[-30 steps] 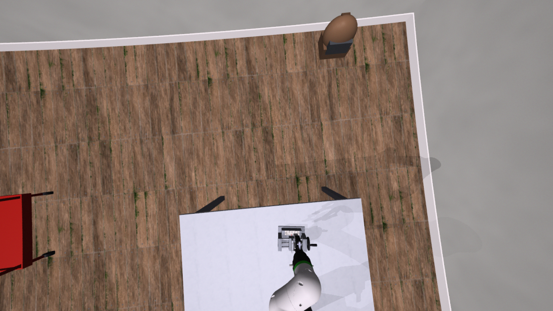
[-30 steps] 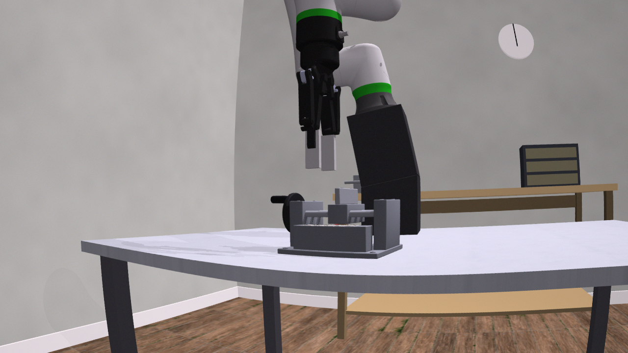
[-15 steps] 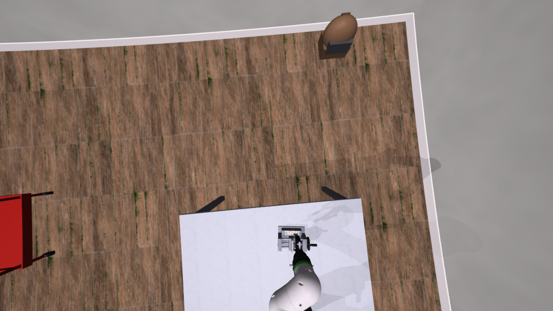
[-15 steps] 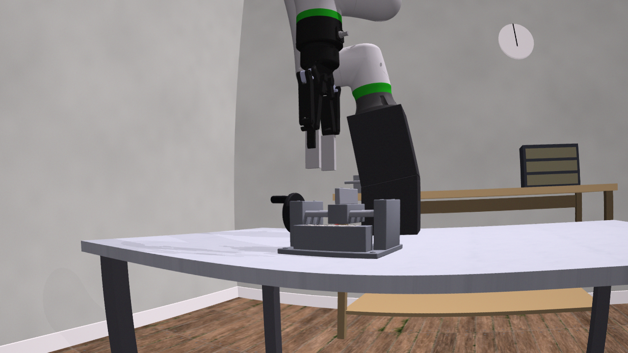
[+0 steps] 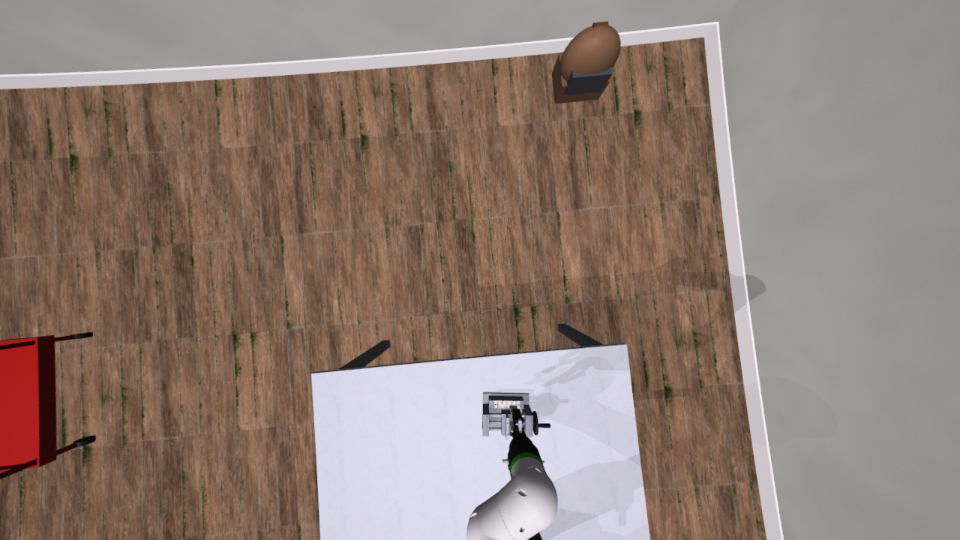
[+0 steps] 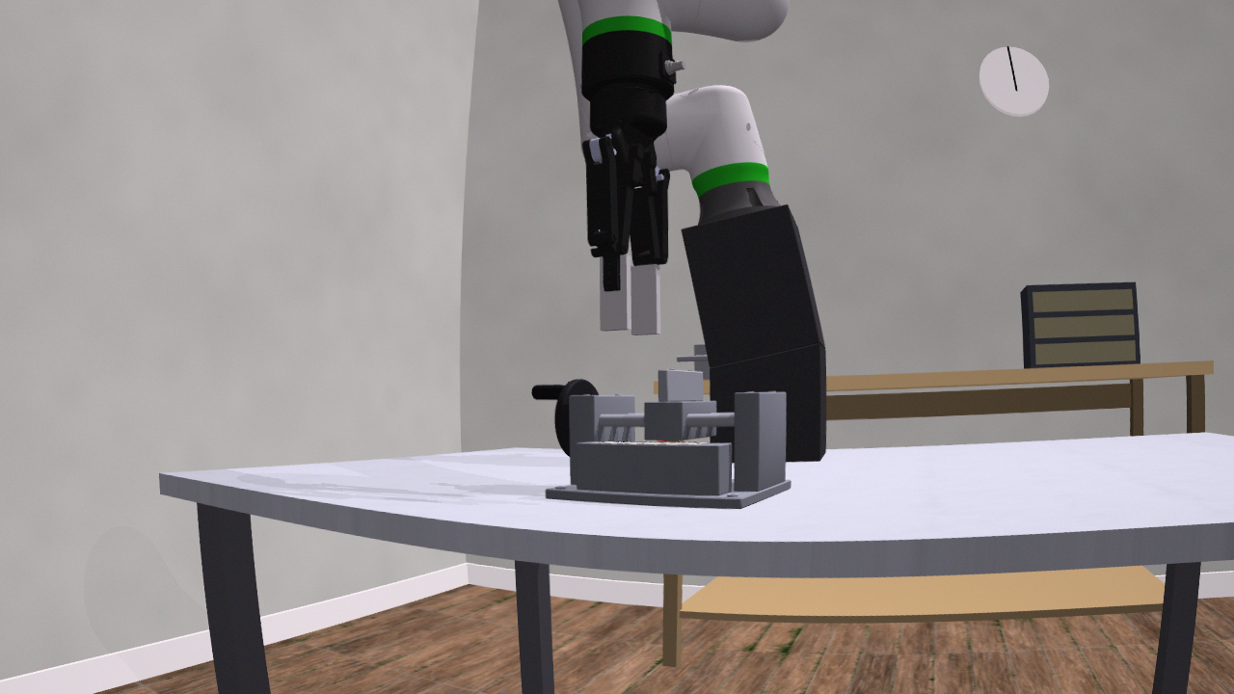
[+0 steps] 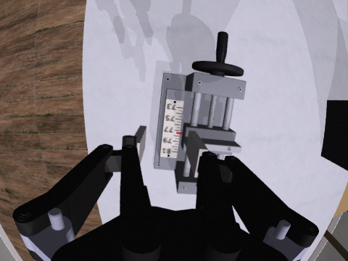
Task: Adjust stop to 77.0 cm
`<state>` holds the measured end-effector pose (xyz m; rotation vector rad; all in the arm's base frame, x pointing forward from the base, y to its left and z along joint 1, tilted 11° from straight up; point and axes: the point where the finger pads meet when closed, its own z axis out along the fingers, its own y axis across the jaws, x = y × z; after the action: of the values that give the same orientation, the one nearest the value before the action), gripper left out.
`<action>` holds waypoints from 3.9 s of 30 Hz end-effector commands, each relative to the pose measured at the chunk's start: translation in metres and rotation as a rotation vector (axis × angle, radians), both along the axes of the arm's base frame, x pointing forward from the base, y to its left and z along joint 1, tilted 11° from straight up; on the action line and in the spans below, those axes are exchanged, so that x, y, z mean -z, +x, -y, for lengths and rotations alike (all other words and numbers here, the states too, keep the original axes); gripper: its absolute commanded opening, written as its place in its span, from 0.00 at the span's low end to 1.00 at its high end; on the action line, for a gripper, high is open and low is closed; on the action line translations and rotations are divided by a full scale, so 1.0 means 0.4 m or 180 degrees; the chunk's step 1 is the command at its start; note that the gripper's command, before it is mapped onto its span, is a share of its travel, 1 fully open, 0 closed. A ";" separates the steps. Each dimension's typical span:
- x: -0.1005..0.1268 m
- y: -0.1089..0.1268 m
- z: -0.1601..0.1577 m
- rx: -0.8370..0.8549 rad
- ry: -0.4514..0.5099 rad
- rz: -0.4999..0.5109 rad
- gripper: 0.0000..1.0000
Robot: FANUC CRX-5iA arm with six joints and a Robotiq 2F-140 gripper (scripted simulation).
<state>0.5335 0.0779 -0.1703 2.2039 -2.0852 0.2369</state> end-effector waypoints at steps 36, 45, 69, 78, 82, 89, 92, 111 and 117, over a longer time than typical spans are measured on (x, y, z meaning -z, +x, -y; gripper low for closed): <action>-0.061 -0.151 0.343 0.0000 0.0000 0.0001 0.33; -0.061 -0.151 0.343 0.0000 0.0000 0.0001 0.33; -0.036 -0.150 0.347 0.0000 0.0000 0.0001 0.33; 0.021 -0.147 0.358 0.0000 0.0000 0.0001 0.33; 0.057 -0.145 0.364 0.0000 0.0000 0.0001 0.33; 0.093 -0.144 0.370 0.0000 0.0000 0.0001 0.33; 0.105 -0.143 0.373 0.0000 0.0000 0.0001 0.33; 0.111 -0.143 0.374 0.0000 0.0000 0.0001 0.04; 0.111 -0.143 0.374 0.0000 0.0000 0.0001 0.04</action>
<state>0.4764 -0.0716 -0.2147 2.2041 -2.0853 0.2371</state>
